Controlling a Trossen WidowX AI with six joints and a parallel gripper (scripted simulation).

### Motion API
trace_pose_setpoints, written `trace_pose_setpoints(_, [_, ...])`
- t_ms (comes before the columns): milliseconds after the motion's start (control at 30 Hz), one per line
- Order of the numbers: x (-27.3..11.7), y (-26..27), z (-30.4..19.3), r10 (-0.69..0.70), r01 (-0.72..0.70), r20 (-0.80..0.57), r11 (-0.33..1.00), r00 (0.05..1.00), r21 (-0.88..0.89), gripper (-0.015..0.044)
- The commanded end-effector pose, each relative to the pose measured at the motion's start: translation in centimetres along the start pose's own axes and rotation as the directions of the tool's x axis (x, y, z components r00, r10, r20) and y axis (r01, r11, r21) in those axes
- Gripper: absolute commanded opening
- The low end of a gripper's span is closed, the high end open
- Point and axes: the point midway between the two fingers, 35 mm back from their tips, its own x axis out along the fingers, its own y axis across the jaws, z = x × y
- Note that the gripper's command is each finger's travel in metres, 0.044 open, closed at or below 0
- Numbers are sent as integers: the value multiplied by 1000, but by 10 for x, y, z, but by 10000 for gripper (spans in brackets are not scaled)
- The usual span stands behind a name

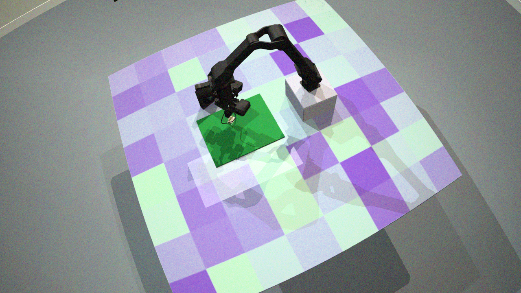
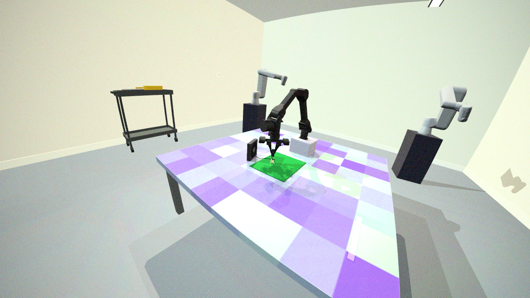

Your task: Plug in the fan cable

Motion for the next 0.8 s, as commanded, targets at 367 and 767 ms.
trace_pose_setpoints(367, [0, -1, 4, 0, 0, 4, 1000, 1000, 6, 0])
trace_pose_setpoints(767, [22, -1, 5, 0, 0, 4, 1000, 1000, 0, 0])
